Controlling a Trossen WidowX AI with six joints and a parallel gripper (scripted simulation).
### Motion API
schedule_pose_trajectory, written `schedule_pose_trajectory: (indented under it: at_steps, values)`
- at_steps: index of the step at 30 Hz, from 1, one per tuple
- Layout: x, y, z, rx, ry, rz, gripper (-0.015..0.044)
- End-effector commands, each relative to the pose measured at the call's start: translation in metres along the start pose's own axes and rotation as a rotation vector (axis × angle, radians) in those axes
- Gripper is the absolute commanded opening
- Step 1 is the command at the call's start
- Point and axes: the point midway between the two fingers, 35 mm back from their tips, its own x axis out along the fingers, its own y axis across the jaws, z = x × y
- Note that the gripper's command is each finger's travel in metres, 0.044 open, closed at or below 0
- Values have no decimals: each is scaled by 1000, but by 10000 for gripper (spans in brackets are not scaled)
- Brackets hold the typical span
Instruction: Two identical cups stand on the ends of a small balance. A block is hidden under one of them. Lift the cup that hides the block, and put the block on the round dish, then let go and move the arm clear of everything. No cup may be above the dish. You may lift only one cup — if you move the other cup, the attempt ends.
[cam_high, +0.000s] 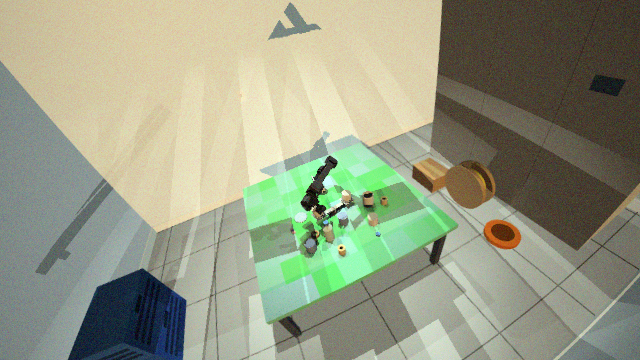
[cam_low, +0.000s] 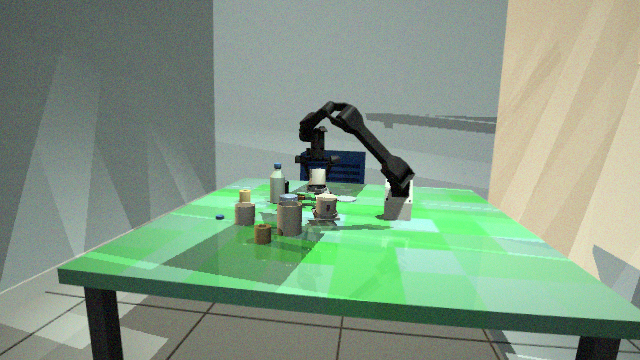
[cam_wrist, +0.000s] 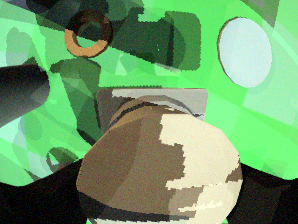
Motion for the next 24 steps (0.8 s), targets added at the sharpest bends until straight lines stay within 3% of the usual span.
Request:
schedule_pose_trajectory:
  at_steps: [1,24]
  values:
    - [-14,0,7,-8,-32,14,0]
    - [-44,-2,5,-8,-31,14,0]
